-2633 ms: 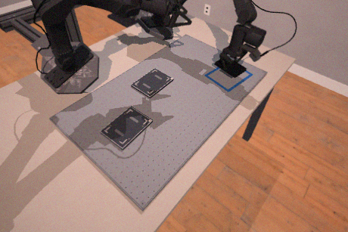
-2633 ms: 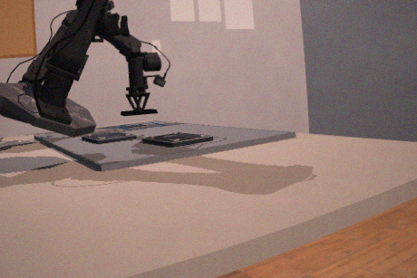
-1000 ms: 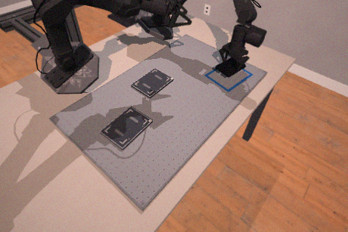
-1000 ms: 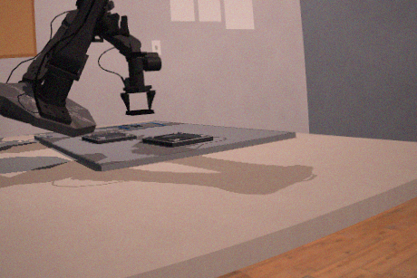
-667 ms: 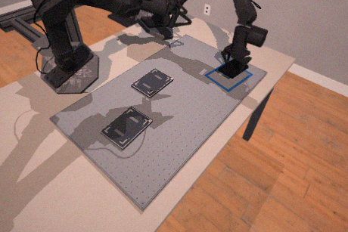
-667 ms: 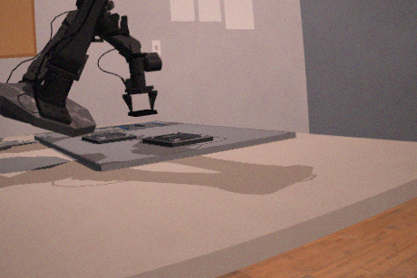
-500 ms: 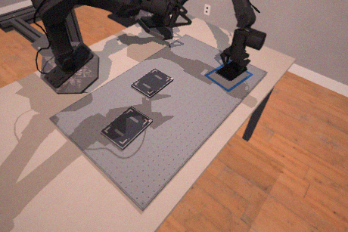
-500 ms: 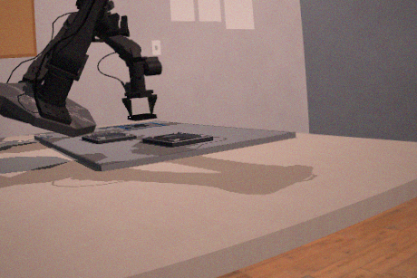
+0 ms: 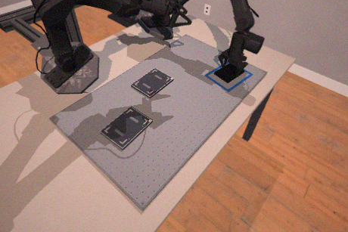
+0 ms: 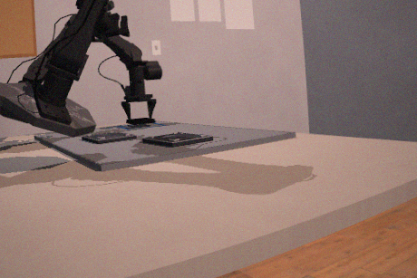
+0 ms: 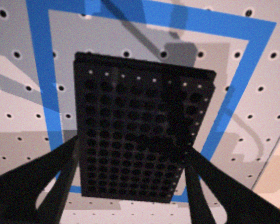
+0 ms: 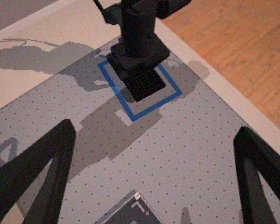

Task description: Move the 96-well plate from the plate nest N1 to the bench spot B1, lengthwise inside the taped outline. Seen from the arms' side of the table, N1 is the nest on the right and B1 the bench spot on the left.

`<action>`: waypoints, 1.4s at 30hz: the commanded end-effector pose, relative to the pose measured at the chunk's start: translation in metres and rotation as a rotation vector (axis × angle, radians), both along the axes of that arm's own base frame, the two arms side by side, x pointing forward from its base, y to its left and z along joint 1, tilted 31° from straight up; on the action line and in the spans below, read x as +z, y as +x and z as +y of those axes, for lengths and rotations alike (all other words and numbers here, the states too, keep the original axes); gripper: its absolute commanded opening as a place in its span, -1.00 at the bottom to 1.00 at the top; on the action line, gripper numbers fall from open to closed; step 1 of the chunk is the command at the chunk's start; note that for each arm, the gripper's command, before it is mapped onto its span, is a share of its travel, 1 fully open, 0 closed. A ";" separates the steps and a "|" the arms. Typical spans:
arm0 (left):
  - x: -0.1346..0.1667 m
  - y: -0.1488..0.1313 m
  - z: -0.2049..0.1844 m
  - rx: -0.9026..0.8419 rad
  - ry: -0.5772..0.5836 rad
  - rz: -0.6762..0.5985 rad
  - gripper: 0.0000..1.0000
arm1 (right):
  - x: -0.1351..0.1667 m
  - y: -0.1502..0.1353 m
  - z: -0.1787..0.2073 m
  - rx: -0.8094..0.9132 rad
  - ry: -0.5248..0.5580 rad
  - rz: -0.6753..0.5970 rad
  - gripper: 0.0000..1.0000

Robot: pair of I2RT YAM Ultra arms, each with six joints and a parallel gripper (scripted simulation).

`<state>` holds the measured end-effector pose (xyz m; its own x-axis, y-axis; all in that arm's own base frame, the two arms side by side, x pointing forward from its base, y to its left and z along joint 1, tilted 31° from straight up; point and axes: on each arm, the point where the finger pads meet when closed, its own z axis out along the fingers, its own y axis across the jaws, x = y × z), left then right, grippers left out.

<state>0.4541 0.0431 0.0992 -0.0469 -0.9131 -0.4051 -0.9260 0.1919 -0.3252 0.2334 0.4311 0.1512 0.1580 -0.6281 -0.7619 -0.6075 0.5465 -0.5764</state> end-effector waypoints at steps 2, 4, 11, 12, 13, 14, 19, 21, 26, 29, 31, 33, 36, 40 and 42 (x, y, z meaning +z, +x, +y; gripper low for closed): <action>0.003 0.003 -0.004 -0.009 0.006 -0.021 0.57 | 0.017 -0.005 0.011 0.016 0.043 -0.012 1.00; 0.003 0.003 -0.004 -0.009 0.006 -0.021 0.57 | 0.017 -0.005 0.011 0.016 0.043 -0.012 1.00; -0.007 0.003 -0.001 -0.012 0.005 -0.004 0.57 | 0.017 -0.005 0.011 0.016 0.043 -0.012 1.00; -0.007 0.003 -0.001 -0.012 0.005 -0.004 0.57 | 0.017 -0.005 0.011 0.016 0.043 -0.012 1.00; -0.007 0.003 -0.001 -0.012 0.005 -0.004 0.57 | 0.017 -0.005 0.011 0.016 0.043 -0.012 1.00; -0.007 0.003 -0.001 -0.012 0.005 -0.004 0.57 | 0.017 -0.005 0.011 0.016 0.043 -0.012 1.00; -0.009 0.004 0.002 -0.007 0.004 -0.004 0.57 | 0.017 -0.005 0.011 0.016 0.043 -0.012 1.00; -0.010 0.003 0.002 -0.006 0.005 -0.003 0.57 | 0.017 -0.005 0.011 0.016 0.043 -0.012 1.00; -0.012 0.004 0.003 -0.008 0.005 -0.004 0.57 | 0.017 -0.005 0.011 0.016 0.043 -0.012 1.00; -0.013 0.005 0.002 -0.010 0.003 -0.004 0.57 | 0.017 -0.005 0.011 0.016 0.043 -0.012 1.00; -0.013 0.005 0.002 -0.010 0.003 -0.004 0.57 | 0.017 -0.005 0.011 0.016 0.043 -0.012 1.00; -0.015 0.004 0.004 -0.008 0.005 0.000 0.57 | 0.017 -0.005 0.011 0.016 0.043 -0.012 1.00; -0.008 0.004 0.002 -0.005 0.002 -0.007 0.57 | 0.017 -0.005 0.011 0.016 0.043 -0.012 1.00; -0.008 0.004 0.002 -0.005 0.002 -0.007 0.57 | 0.017 -0.005 0.011 0.016 0.043 -0.012 1.00; -0.008 0.004 0.002 -0.005 0.002 -0.007 0.57 | 0.017 -0.005 0.011 0.016 0.043 -0.012 1.00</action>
<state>0.4600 0.0450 0.0903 -0.0451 -0.9130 -0.4055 -0.9212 0.1951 -0.3368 0.2334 0.4311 0.1512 0.1580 -0.6281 -0.7619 -0.6075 0.5465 -0.5764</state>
